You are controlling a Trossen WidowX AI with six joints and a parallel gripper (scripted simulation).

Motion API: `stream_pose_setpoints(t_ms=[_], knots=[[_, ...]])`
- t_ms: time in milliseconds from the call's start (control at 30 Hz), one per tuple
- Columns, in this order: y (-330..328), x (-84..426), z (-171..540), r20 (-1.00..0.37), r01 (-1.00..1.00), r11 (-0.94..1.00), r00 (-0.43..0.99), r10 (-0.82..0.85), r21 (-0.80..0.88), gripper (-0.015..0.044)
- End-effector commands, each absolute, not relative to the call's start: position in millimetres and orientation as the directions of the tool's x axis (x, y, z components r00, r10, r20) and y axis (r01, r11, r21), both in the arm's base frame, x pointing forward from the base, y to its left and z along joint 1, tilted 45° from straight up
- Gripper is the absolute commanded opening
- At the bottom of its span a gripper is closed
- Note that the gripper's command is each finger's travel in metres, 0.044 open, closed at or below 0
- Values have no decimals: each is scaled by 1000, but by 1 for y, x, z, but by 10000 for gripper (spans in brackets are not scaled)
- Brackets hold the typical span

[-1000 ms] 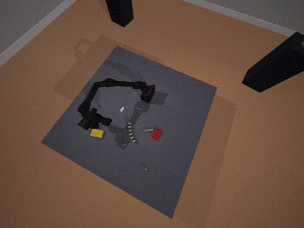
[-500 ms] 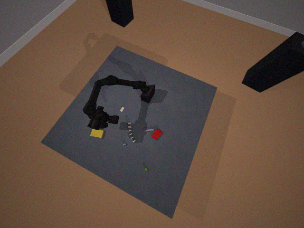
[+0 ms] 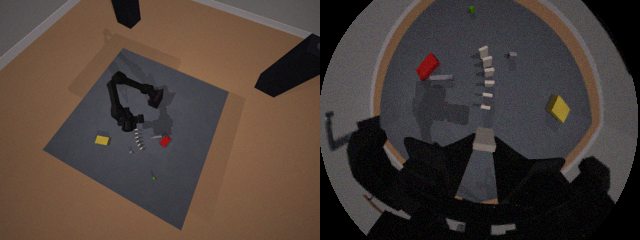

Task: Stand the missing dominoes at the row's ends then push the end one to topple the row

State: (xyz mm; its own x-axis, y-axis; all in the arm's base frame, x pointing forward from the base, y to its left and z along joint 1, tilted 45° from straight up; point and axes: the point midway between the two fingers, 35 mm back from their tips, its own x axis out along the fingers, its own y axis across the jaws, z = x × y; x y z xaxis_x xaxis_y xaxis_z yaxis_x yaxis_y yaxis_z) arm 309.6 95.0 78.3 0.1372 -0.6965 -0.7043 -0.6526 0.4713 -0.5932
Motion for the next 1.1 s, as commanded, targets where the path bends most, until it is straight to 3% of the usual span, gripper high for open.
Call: stream_pose_setpoints(t_ms=[0,733,1067], knots=[[93,306,76,-712,-646,481,141,-688,-593,107],[6,323,-12,-709,-645,478,143,-691,-596,107],[3,323,-14,-708,-645,477,143,-692,-597,107]])
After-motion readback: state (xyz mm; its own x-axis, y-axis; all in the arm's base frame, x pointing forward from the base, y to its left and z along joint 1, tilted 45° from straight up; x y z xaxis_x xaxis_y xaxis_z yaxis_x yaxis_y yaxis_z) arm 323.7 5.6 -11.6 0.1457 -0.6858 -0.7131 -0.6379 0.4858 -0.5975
